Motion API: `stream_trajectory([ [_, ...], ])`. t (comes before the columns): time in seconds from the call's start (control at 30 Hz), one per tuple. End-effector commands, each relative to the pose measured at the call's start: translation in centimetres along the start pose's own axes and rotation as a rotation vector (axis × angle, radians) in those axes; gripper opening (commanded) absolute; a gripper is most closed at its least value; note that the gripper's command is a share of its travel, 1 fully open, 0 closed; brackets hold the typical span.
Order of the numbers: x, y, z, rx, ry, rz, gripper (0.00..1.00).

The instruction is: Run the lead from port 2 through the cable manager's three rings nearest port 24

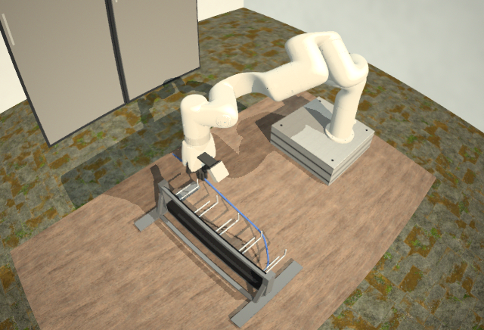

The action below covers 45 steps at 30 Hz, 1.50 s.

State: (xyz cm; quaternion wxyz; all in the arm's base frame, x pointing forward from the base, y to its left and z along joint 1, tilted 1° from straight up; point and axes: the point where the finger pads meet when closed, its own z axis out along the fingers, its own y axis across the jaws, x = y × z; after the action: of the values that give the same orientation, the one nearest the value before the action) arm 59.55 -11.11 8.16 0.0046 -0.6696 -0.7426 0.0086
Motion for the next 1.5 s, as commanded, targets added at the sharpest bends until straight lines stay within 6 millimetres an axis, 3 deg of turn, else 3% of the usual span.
stream_trajectory([
  [0.0,-0.27,0.14,-0.33,-0.006,-0.004,0.002,0.00],
  [1.47,-0.30,0.19,0.56,-0.006,-0.004,0.002,0.00],
])
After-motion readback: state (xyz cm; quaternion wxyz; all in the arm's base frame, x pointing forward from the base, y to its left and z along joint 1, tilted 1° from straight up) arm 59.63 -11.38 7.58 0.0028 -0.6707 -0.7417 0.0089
